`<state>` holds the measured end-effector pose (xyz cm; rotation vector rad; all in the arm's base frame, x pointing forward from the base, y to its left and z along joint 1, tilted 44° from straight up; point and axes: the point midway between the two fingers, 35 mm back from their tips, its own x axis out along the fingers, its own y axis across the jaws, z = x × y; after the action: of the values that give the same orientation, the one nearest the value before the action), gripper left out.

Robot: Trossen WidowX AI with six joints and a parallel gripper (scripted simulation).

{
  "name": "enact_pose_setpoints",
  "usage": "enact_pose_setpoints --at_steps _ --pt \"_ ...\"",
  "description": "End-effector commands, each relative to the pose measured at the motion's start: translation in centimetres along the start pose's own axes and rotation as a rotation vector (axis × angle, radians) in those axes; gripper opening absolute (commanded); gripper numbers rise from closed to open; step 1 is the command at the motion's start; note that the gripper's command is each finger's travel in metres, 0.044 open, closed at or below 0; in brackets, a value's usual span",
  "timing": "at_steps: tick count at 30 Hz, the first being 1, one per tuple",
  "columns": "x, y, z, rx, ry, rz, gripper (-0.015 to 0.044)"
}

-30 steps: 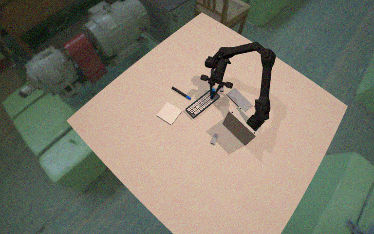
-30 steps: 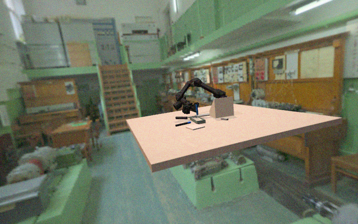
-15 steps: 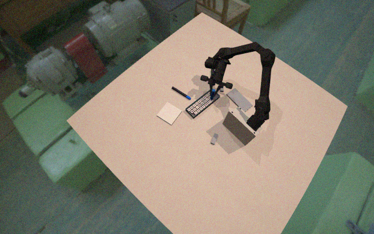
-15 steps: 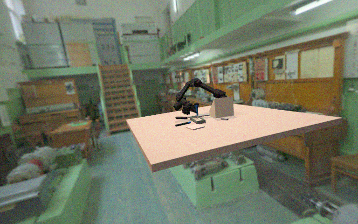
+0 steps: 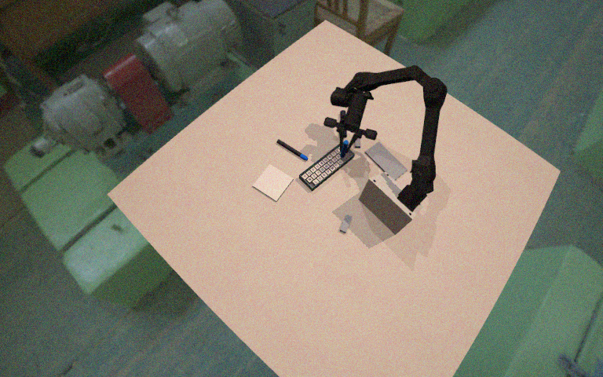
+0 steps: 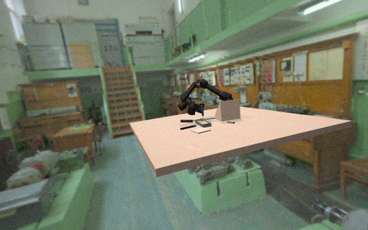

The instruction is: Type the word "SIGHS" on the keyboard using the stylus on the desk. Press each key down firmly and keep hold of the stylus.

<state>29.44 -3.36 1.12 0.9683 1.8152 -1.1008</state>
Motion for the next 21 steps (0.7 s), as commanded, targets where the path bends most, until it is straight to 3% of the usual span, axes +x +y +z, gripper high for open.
enact_pose_setpoints --at_steps 1,10,13,21 --pt "-0.6 0.0 -1.2 0.003 0.004 0.003 0.0081" --pt "-0.5 0.0 -1.0 -0.007 -0.003 0.002 0.0058" --pt "-0.2 0.7 -1.3 -0.006 -0.002 0.003 0.0" --pt "2.0 4.5 -3.2 0.001 0.005 0.006 0.0"
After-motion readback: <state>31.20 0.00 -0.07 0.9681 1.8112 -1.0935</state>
